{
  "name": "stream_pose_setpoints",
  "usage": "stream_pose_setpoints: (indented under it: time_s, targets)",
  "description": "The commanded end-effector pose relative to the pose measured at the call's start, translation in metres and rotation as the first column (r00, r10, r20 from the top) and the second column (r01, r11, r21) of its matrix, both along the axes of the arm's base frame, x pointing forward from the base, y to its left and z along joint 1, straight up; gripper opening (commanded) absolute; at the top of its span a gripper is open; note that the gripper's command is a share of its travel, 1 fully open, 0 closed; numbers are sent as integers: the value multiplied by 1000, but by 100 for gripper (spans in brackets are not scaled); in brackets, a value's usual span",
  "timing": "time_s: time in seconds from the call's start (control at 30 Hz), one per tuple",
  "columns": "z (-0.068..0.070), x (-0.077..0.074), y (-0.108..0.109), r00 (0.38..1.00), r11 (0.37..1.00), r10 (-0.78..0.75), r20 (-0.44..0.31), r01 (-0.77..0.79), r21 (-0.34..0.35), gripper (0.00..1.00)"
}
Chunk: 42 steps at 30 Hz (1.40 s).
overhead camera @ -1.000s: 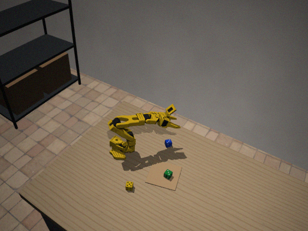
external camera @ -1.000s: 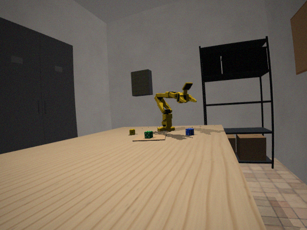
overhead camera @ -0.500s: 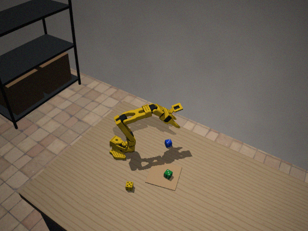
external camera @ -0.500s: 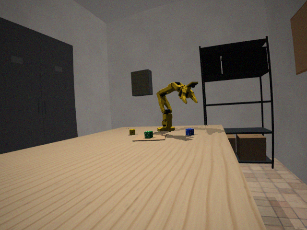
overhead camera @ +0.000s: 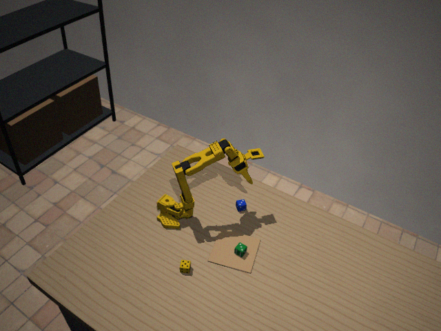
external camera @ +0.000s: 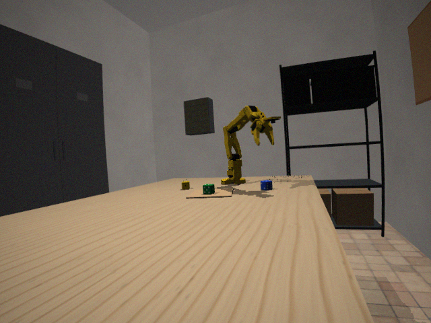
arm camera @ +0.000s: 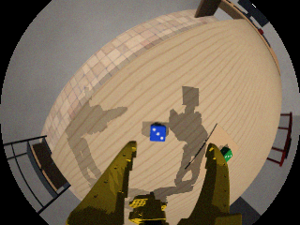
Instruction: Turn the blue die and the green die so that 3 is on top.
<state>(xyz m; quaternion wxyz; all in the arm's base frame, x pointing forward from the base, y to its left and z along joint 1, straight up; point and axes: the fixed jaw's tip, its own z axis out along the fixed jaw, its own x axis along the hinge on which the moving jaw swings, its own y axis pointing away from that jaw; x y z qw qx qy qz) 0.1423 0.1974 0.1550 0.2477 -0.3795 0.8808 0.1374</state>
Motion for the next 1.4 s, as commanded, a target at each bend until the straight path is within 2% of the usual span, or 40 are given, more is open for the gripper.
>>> stream_pose_setpoints:
  time_s: [0.0,0.23,0.57,0.7,0.83,1.0,1.07,1.23,1.37]
  targets:
    - [11,-2,0,1000,1000,2,-6,-2,1,35]
    - [11,-5,-2,999,1000,0,-32,-1,-31,35]
    - [10,-5,-3,999,999,-1,-37,-1,-36,35]
    - [5,-5,-2,999,998,-2,-53,-1,-58,35]
    - [-11,-3,0,995,993,-6,-98,-5,-118,35]
    - [-42,-2,1,983,973,-23,-183,-21,-231,35]
    - [-42,-2,1,983,973,-23,-183,-21,-231,35]
    - [-73,-4,-1,963,940,-49,-264,-46,-339,35]
    - [-88,-6,-4,950,917,-66,-304,-62,-393,35]
